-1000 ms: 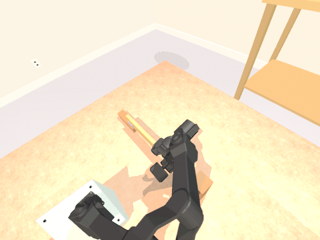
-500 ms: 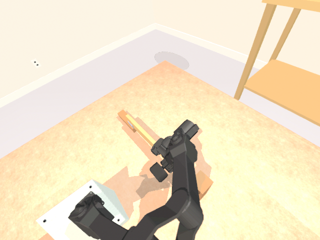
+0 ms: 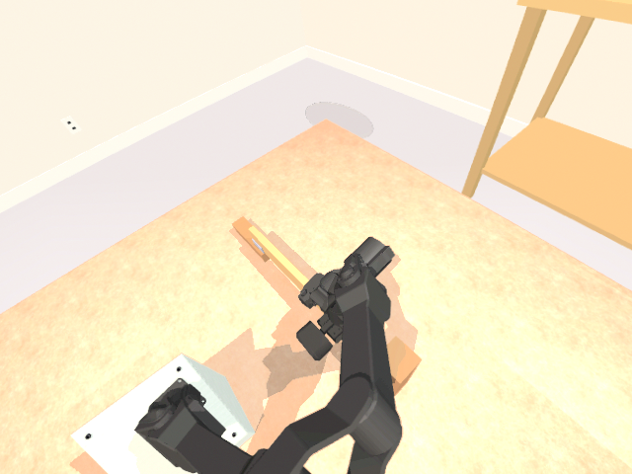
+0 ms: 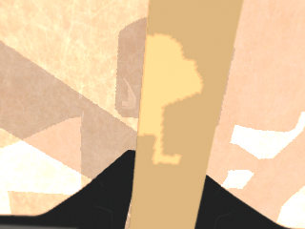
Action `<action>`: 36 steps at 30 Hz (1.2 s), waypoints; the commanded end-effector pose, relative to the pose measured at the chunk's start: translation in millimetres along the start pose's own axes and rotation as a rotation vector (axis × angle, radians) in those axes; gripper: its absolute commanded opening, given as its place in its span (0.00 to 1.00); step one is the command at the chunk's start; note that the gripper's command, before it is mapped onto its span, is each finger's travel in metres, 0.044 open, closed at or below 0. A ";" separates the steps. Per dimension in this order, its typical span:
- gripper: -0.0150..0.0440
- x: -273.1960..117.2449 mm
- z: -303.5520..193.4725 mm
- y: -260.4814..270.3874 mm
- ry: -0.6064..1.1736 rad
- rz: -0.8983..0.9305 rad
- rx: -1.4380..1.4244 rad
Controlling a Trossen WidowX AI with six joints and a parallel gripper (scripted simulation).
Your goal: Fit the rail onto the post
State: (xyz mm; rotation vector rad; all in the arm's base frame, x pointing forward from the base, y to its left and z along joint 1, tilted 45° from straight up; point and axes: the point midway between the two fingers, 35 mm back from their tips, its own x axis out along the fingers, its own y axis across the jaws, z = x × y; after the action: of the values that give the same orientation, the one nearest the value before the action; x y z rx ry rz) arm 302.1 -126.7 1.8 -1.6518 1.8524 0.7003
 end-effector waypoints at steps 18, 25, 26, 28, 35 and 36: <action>0.25 -1.7 -3.1 0.4 0.003 -0.002 -0.003; 0.25 -1.7 -0.8 0.5 0.003 -0.002 -0.003; 0.25 -1.7 -0.4 0.5 0.003 -0.002 -0.003; 0.25 -1.7 0.2 0.6 0.003 -0.002 -0.003; 0.25 -1.1 2.3 0.8 0.003 -0.002 -0.003; 0.25 -0.9 2.5 0.8 0.003 -0.002 -0.003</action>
State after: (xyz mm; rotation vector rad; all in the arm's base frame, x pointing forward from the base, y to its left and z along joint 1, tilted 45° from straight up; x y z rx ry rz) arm 300.9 -125.9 1.2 -1.6494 1.8521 0.7074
